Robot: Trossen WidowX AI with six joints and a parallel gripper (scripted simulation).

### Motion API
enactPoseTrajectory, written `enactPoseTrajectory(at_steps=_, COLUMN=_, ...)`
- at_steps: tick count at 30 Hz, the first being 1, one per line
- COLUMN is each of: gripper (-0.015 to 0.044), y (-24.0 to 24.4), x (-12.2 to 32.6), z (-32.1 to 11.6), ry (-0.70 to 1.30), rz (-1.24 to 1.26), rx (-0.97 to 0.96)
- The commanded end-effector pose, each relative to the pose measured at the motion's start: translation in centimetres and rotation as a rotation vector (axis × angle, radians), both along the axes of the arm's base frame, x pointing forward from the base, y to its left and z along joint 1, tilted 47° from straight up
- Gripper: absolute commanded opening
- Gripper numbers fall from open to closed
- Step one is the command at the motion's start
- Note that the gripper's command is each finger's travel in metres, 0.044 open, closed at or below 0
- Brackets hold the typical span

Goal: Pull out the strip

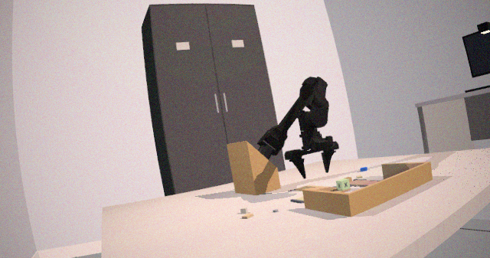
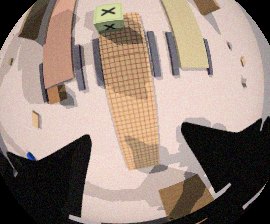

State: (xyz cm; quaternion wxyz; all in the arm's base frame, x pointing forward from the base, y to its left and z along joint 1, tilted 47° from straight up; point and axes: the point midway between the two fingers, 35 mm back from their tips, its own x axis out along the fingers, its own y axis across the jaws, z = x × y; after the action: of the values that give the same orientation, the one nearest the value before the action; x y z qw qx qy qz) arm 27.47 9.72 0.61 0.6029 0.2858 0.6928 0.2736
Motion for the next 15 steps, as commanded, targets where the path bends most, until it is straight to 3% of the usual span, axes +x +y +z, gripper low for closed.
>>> enactPoseTrajectory(at_steps=1, gripper=0.0440, y=0.1, x=1.6, z=0.1, ry=0.000, rz=-0.002, rx=-0.001)
enactPoseTrajectory(at_steps=15, gripper=0.0440, y=0.2, x=6.2, z=0.3, ry=-0.002, rz=-0.002, rx=-0.001)
